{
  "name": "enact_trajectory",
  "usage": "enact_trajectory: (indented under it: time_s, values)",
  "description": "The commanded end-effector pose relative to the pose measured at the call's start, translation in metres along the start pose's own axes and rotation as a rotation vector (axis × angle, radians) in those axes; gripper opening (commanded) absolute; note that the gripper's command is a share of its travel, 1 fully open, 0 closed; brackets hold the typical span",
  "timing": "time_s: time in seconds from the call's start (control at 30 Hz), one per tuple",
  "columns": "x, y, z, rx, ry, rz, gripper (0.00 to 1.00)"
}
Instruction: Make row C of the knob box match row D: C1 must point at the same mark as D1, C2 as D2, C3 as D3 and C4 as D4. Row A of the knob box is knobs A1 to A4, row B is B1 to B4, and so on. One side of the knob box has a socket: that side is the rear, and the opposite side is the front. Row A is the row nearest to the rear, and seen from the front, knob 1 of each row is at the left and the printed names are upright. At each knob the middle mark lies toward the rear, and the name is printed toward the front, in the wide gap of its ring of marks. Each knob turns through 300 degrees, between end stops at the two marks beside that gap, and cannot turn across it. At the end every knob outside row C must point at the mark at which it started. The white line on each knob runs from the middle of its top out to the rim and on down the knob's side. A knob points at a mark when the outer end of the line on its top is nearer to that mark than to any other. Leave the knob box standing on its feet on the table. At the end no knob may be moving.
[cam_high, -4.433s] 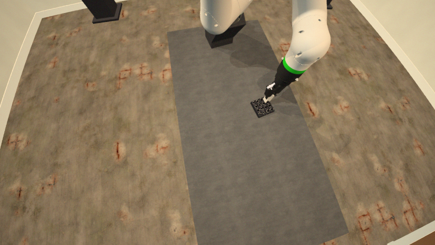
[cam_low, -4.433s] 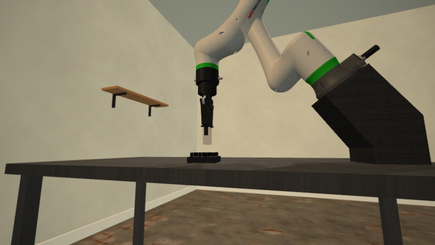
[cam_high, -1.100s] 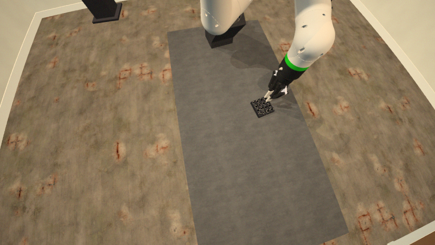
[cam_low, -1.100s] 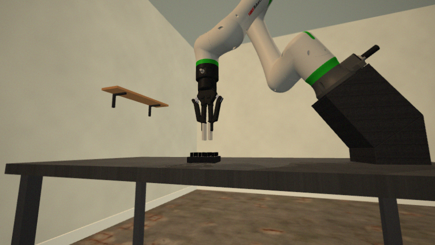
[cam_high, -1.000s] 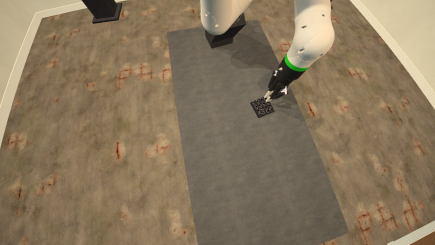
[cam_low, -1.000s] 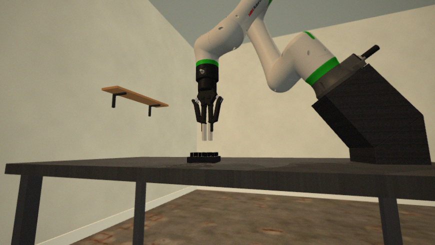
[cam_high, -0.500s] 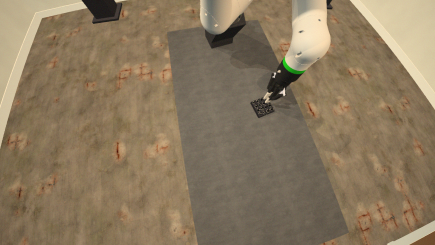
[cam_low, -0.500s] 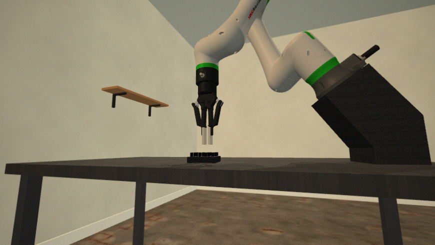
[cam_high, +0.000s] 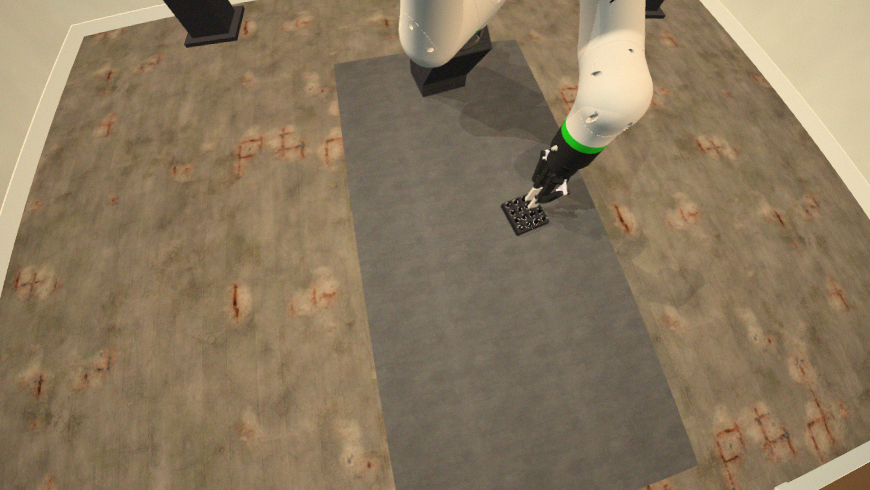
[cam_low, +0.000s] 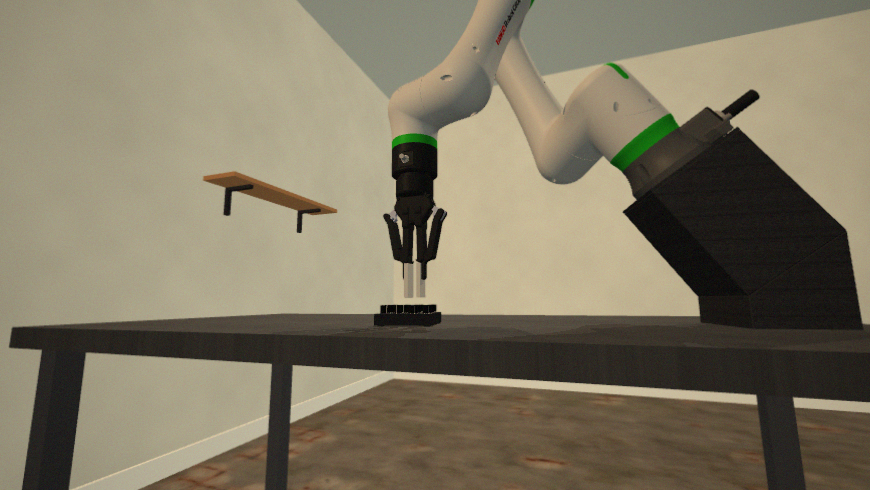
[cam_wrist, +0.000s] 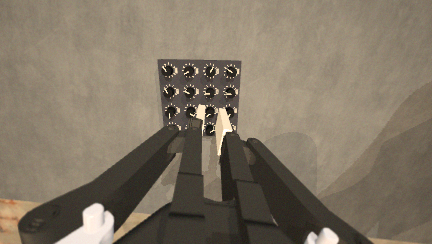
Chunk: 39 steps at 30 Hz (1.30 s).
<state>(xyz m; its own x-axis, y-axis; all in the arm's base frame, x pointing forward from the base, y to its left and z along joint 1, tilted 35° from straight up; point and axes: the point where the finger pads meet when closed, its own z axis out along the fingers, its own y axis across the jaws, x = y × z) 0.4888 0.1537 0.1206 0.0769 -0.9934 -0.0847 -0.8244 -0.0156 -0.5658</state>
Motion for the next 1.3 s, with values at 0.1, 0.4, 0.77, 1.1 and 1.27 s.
enact_trajectory:
  time_s: [0.1,0.4,0.77,1.1,1.27]
  values:
    - [-0.0002,-0.0001,0.0037,0.000,0.000,0.000,0.12]
    - [-0.0003,0.0001,0.0076,0.000,0.000,0.000,0.12]
    - [-0.0003,0.0001,0.0082,0.000,0.000,0.000,0.12]
    - [-0.0003,0.0001,0.0082,0.000,0.000,0.000,0.12]
    - [-0.0003,0.0001,0.0082,0.000,0.000,0.000,0.12]
